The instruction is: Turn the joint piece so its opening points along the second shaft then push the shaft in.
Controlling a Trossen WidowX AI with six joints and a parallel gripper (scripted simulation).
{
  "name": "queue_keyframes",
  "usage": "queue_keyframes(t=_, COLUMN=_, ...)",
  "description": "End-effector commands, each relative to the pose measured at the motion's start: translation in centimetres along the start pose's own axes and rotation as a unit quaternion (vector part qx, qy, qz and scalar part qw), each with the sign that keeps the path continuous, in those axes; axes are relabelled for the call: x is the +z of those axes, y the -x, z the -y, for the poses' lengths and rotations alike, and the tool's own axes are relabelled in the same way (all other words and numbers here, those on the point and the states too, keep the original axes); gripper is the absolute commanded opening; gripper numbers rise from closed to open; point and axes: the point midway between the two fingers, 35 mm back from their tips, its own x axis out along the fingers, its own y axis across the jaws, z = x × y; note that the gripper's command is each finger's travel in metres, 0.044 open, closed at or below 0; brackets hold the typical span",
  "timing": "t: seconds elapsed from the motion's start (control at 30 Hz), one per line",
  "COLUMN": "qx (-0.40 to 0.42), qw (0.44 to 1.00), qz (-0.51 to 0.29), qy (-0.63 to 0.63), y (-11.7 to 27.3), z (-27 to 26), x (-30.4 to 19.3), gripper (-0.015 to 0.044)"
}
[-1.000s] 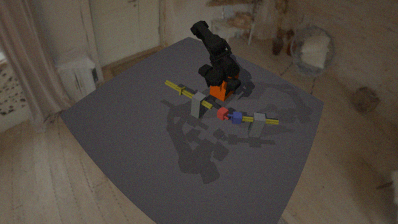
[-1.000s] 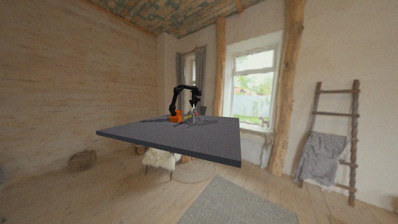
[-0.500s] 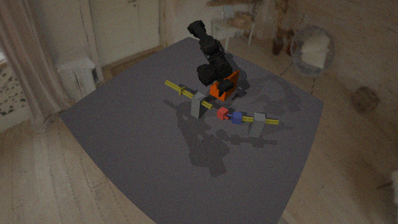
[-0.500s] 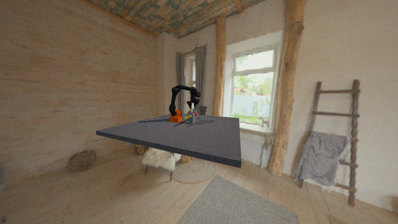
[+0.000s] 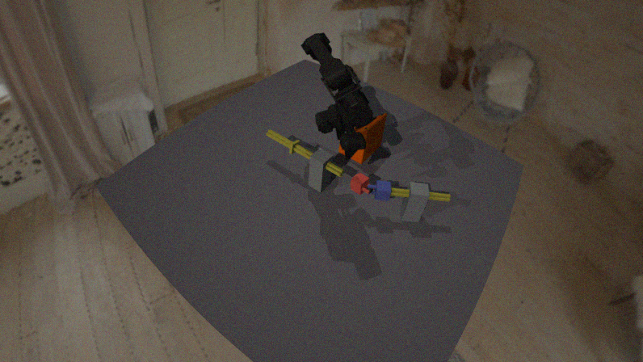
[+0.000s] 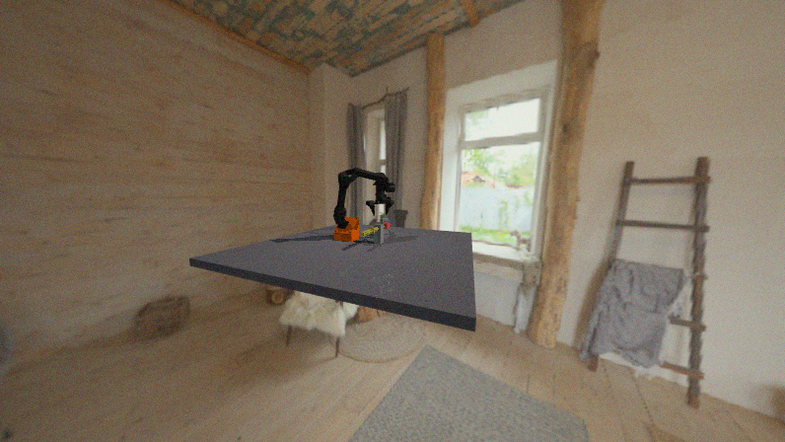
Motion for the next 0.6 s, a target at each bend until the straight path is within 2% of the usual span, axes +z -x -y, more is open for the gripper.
queue_keyframes(t=0.0, qx=0.002, qw=0.998, qz=0.0, qy=-0.055, y=-0.18, z=0.11, x=0.04, gripper=0.044)
queue_keyframes(t=0.57, qx=0.008, qw=0.948, qz=-0.009, qy=-0.317, y=-0.86, z=0.26, x=0.17, gripper=0.044)
